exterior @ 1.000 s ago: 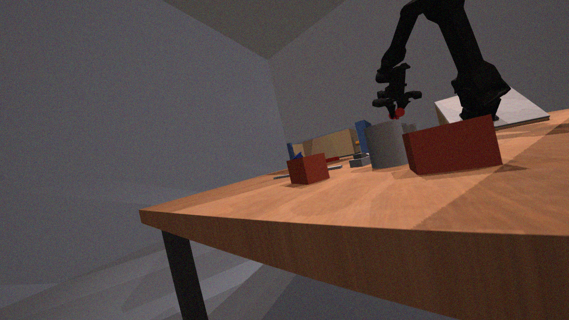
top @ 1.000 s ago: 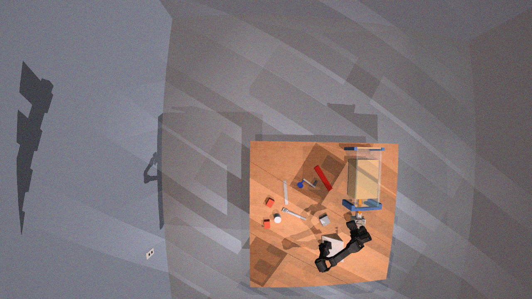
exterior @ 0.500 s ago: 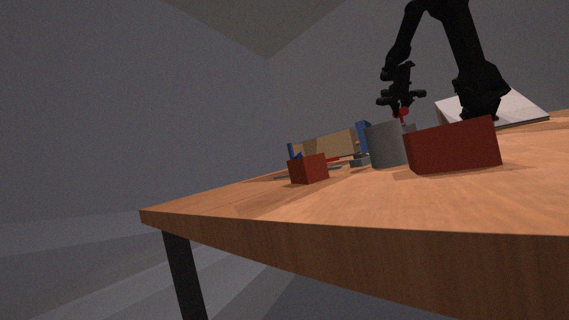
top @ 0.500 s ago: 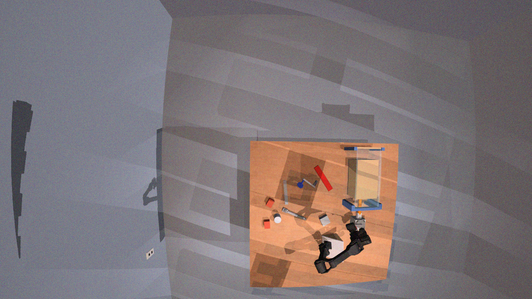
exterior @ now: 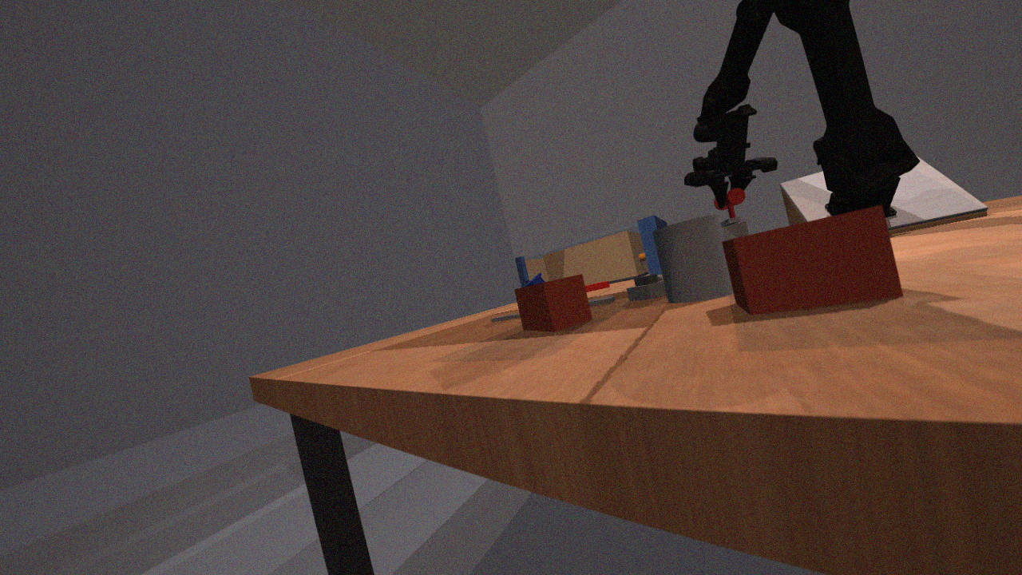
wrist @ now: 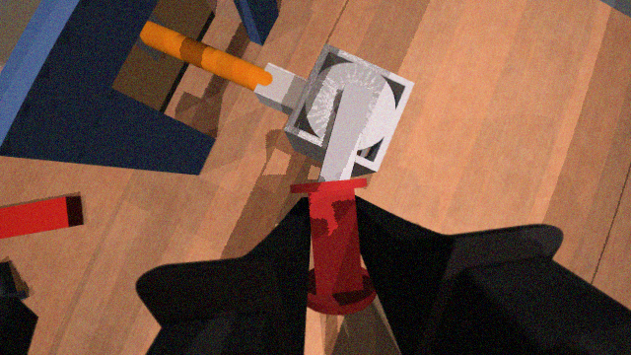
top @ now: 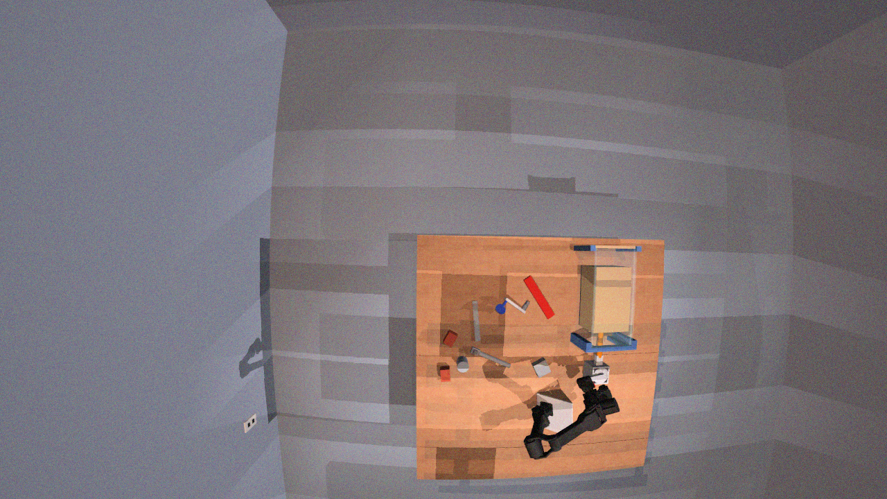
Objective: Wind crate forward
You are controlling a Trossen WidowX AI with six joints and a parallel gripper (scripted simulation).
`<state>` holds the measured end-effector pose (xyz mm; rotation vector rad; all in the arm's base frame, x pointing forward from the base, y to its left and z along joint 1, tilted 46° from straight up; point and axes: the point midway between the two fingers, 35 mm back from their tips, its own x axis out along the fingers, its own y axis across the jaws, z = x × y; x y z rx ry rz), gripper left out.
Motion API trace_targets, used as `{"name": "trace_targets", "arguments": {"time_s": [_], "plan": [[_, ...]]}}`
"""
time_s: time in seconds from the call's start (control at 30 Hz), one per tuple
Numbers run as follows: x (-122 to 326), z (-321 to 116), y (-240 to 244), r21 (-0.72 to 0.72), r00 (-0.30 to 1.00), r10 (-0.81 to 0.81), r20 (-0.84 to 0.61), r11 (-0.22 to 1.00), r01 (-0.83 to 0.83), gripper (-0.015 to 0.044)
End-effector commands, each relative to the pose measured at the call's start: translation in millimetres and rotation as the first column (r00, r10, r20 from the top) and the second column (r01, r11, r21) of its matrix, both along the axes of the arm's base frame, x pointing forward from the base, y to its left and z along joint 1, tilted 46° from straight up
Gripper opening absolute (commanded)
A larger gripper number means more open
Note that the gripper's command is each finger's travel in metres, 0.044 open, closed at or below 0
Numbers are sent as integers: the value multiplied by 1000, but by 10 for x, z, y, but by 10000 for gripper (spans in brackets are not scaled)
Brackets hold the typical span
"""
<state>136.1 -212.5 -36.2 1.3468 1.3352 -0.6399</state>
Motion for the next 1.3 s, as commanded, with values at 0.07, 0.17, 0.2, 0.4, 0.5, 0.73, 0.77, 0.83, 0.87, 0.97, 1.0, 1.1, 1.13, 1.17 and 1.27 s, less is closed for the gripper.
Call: {"name": "trace_targets", "arguments": {"time_s": [0.07, 0.17, 0.2, 0.4, 0.5, 0.73, 0.77, 0.83, 0.87, 0.97, 1.0, 1.1, 1.13, 1.17, 1.27], "plan": [[-169, -40, 16, 2, 999, -1, -37, 1000, 1, 0], [-206, -48, 11, 2, 999, -1, -37, 1000, 1, 0], [-215, -50, 10, 2, 999, -1, -38, 1000, 1, 0], [-283, -67, -3, 1, 999, -1, -38, 1000, 1, 0], [-319, -78, -12, 1, 999, -1, -38, 1000, 1, 0], [-393, -102, -33, 1, 999, -1, -39, 1000, 1, 0], [-406, -107, -37, 1, 999, -1, -39, 1000, 1, 0], [-427, -116, -44, 1, 999, -1, -39, 1000, 1, 0], [-435, -119, -47, 1, 999, -1, -39, 1000, 1, 0], [-468, -133, -59, 0, 999, -1, -39, 1000, 1, 0], [-476, -137, -62, 0, 999, -1, -39, 1000, 1, 0], [-508, -152, -76, 0, 999, -1, -40, 1000, 1, 0], [-516, -156, -79, 0, 999, -1, -40, 1000, 1, 0], [-528, -162, -85, 0, 999, -1, -40, 1000, 1, 0], [-555, -176, -98, 0, 999, -1, -40, 1000, 1, 0]]}}
